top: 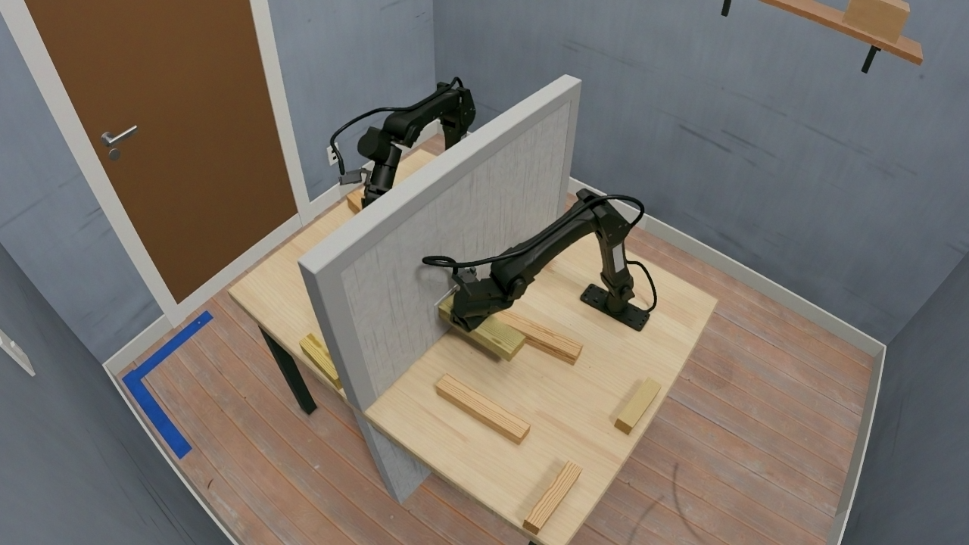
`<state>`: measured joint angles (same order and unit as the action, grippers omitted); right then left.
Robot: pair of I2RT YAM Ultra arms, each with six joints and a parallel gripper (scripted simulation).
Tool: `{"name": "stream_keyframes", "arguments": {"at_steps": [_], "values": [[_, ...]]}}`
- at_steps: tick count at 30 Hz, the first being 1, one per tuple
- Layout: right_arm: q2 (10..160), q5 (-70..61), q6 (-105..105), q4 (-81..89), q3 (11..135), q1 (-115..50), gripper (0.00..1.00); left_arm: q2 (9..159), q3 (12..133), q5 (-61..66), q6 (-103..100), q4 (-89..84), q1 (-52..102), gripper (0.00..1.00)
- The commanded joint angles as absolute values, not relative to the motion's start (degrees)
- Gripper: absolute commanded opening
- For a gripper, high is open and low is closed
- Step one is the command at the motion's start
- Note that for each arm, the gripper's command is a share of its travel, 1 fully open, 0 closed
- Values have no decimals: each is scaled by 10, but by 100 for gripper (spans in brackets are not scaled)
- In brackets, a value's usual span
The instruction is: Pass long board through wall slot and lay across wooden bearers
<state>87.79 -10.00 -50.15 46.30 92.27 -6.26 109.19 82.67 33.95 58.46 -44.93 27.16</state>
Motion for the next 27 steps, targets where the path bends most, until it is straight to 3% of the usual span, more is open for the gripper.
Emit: {"name": "stream_keyframes", "arguments": {"at_steps": [1, 6, 27], "values": [[821, -62, -387, 383, 912, -53, 78, 1082, 837, 353, 581, -448, 272, 0], [805, -77, -377, 343, 864, -48, 78, 1082, 837, 353, 581, -448, 272, 0], [590, 16, 38, 14, 630, -7, 78, 1082, 837, 353, 581, -448, 272, 0]]}}
